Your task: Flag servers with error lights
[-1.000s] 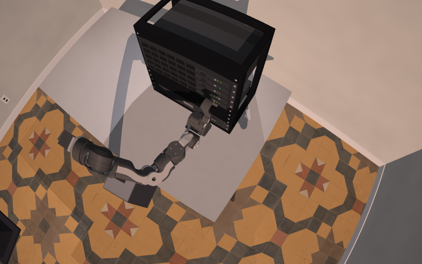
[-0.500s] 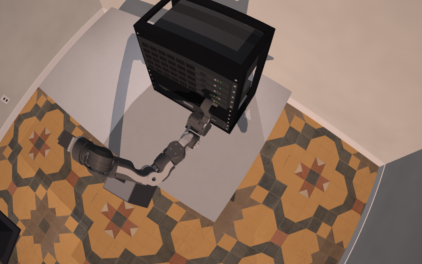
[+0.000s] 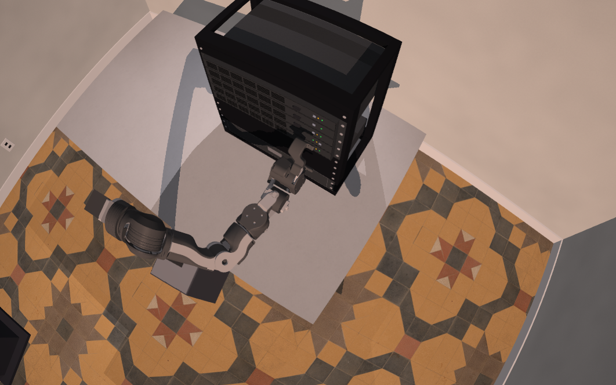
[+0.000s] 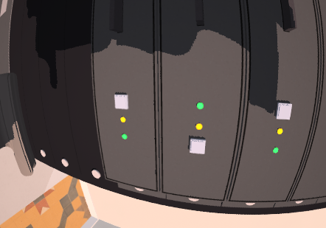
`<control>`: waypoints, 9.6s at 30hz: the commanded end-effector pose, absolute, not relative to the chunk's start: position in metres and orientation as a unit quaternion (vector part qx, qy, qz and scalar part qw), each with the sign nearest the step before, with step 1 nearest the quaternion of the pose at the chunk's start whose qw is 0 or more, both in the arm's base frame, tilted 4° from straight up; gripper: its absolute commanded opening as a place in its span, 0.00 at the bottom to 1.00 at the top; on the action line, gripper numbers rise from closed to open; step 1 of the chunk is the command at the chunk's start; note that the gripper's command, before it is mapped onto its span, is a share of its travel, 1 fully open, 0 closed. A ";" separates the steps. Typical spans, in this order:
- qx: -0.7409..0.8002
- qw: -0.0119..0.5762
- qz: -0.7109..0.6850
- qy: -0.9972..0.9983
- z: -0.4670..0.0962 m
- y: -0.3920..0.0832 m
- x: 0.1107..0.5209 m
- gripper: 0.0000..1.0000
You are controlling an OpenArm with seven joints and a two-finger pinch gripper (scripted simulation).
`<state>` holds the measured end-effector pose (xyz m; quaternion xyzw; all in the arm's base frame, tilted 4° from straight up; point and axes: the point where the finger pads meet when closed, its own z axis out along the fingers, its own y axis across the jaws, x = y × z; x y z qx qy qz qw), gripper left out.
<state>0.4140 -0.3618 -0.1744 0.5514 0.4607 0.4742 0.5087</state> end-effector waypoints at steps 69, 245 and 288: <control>0.561 0.511 0.467 0.455 -0.154 -0.369 0.414 1.00; 0.562 0.511 0.467 0.454 -0.021 -0.380 0.419 1.00; 0.562 0.510 0.466 0.455 -0.022 -0.380 0.419 1.00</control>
